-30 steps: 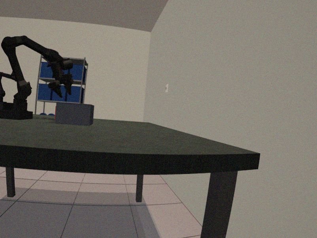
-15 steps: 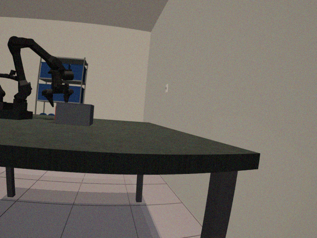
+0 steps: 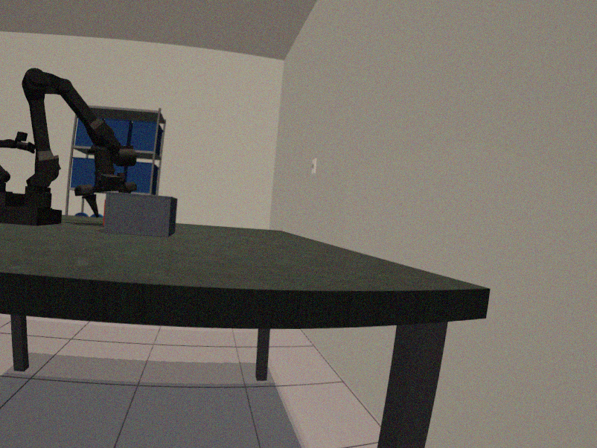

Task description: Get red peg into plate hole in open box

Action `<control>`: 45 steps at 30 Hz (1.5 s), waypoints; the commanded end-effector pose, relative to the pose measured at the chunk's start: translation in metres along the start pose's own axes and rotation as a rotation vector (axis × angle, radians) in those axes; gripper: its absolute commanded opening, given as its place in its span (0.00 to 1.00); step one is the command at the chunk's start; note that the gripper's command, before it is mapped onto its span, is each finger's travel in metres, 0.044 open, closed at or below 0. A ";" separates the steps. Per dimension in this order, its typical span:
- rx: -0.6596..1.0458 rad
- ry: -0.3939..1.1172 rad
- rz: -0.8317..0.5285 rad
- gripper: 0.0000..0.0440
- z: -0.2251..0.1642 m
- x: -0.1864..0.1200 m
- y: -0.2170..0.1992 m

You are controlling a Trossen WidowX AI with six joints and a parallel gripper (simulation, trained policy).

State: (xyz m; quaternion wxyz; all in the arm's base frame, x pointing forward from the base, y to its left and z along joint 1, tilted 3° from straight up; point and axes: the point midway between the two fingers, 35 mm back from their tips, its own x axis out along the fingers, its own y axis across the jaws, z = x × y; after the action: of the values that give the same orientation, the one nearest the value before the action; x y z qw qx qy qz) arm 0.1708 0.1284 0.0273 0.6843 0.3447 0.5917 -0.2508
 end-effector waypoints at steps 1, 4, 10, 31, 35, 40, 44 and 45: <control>0.025 0.018 -0.013 0.64 -0.001 0.003 -0.002; 0.038 0.038 -0.020 0.46 -0.002 0.004 -0.003; 0.057 0.070 -0.042 0.11 -0.001 0.006 -0.004; -0.013 -0.121 0.035 0.00 0.060 -0.054 0.034; -0.004 -0.156 0.042 0.00 0.077 -0.067 0.041; 0.020 -0.190 0.037 0.00 0.101 -0.078 0.044; 0.048 -0.210 0.031 0.00 0.120 -0.082 0.043; 0.055 -0.214 0.030 0.00 0.125 -0.082 0.043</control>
State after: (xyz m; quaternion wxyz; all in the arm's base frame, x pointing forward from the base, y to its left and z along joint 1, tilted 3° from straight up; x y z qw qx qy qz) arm 0.2640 0.0619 0.1237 0.7385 0.3461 0.5045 -0.2834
